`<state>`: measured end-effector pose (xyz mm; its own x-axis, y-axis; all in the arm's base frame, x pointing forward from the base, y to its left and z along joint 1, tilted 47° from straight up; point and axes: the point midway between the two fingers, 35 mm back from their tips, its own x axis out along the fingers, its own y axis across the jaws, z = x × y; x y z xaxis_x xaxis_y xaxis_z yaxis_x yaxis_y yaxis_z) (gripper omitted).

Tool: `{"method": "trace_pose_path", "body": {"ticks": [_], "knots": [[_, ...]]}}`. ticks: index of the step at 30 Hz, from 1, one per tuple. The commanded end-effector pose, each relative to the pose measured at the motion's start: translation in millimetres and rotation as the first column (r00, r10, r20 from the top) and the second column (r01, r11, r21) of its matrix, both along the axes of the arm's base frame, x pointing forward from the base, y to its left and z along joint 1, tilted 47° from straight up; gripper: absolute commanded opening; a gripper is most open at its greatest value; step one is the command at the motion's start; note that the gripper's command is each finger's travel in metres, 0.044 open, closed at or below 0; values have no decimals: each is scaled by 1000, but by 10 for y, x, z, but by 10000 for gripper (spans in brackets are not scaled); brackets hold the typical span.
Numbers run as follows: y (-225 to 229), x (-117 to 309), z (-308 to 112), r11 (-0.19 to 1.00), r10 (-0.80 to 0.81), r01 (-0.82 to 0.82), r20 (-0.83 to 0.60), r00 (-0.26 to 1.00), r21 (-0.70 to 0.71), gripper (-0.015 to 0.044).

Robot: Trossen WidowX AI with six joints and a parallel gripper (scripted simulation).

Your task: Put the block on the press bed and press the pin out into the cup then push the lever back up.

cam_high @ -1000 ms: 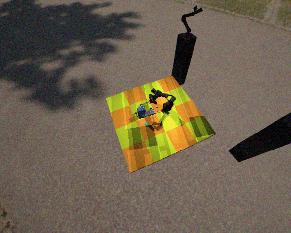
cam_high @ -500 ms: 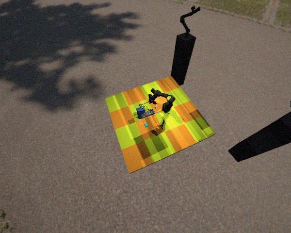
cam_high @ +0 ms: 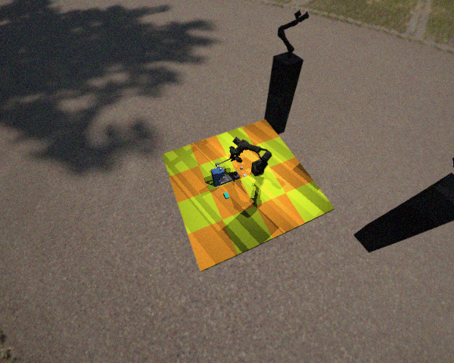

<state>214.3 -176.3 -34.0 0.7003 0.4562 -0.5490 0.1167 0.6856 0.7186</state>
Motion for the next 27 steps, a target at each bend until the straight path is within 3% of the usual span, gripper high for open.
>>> {"method": "trace_pose_path", "body": {"ticks": [1, 27], "knots": [[-82, 24, 70, 1000, -3, 3, 15, 1000, -13, 0], [-357, 138, 323, 1000, -3, 3, 15, 1000, -13, 0]]}}
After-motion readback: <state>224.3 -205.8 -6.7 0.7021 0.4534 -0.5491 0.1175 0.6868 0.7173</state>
